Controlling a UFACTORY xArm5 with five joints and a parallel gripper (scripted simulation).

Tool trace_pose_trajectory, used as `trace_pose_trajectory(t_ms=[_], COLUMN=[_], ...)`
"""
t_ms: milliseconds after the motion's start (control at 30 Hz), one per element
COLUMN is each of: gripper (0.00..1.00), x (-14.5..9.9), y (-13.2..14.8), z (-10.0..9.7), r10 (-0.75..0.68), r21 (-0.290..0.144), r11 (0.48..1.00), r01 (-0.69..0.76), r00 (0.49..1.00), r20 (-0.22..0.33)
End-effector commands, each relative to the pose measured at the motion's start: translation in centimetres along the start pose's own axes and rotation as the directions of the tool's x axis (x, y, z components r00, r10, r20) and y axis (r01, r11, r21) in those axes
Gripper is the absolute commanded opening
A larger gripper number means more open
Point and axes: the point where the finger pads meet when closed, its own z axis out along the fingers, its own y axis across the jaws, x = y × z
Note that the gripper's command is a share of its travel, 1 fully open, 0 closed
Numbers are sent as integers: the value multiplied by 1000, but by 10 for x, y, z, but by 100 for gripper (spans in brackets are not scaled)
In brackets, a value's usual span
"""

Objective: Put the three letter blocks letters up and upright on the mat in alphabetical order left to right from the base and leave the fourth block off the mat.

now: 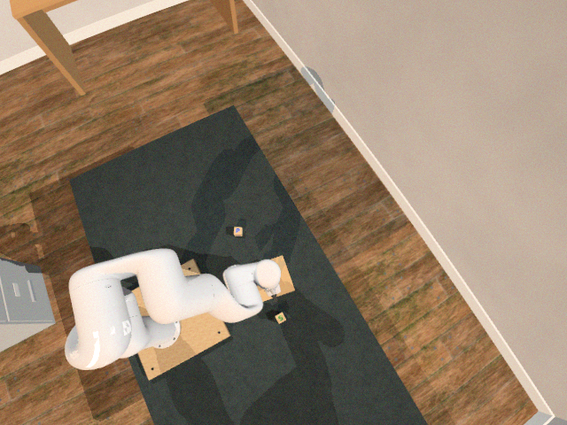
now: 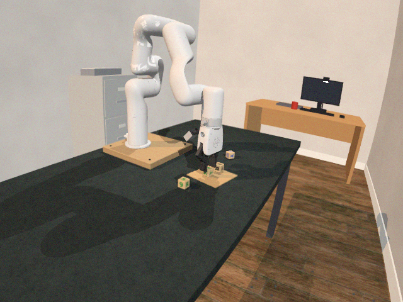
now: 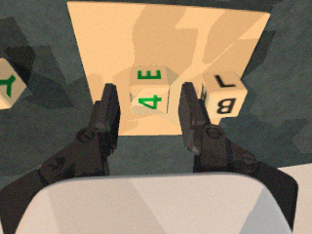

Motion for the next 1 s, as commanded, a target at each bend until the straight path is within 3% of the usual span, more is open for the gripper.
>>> trace_pose_trajectory(t_ms=[0,367,967], gripper=[54,54,54], x=[-1,-1,-1], y=[0,0,0], z=[5,21,22], r10=[0,0,0], r21=[0,0,0], r11=[1000,1000,1000], r01=[0,0,0], r00=[1000,1000,1000], r20=[3,3,3])
